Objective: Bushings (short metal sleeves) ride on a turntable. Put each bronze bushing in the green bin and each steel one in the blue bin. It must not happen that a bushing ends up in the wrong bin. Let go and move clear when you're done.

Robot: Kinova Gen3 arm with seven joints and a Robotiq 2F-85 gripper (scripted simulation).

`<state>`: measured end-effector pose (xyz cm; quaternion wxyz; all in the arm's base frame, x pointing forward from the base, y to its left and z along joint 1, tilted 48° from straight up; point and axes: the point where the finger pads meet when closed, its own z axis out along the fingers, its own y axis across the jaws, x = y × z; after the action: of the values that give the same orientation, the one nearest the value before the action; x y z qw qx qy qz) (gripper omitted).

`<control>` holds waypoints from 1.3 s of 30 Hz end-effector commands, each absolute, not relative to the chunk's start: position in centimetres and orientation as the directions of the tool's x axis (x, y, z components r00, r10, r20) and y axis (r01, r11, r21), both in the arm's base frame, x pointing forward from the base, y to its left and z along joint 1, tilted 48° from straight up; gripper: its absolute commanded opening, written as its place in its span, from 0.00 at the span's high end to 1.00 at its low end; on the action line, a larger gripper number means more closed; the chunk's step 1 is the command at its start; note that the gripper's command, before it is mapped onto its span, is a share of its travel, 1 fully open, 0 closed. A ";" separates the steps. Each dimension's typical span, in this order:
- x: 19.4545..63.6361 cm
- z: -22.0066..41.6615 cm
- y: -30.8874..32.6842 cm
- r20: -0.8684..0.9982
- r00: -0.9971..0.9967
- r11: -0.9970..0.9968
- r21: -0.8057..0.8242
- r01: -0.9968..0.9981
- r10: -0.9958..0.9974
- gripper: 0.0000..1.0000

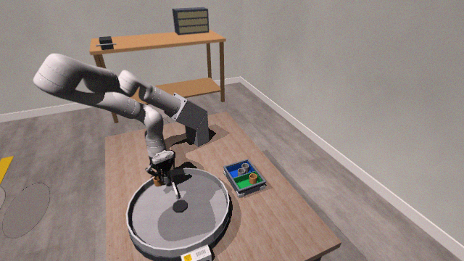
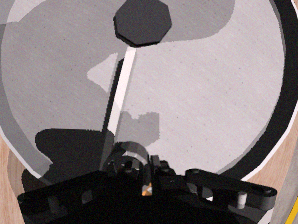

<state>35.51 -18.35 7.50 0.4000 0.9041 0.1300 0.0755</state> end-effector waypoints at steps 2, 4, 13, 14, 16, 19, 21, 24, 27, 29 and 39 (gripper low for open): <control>35.5 7.6 -18.2 0.033 0.954 -0.647 0.743 0.175 0.297 1.00; 35.5 7.7 -18.1 0.034 0.954 -0.647 0.743 0.175 0.297 1.00; 35.4 7.9 -17.9 0.034 0.954 -0.647 0.742 0.175 0.297 1.00; 35.4 7.9 -17.9 0.034 0.954 -0.647 0.742 0.175 0.297 1.00; 35.4 7.9 -17.9 0.034 0.954 -0.647 0.742 0.175 0.297 1.00; 35.4 7.9 -17.9 0.034 0.954 -0.647 0.742 0.175 0.297 1.00; 35.4 7.9 -17.9 0.034 0.954 -0.647 0.742 0.175 0.297 1.00; 35.3 8.0 -17.7 0.034 0.954 -0.647 0.742 0.175 0.297 1.00; 35.3 8.1 -17.7 0.034 0.954 -0.647 0.742 0.175 0.297 1.00; 35.3 8.1 -17.7 0.034 0.954 -0.647 0.742 0.175 0.297 1.00; 35.3 8.3 -17.5 0.034 0.954 -0.647 0.742 0.175 0.297 1.00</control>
<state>35.20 -17.55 8.25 0.3997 0.9042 0.1302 0.0753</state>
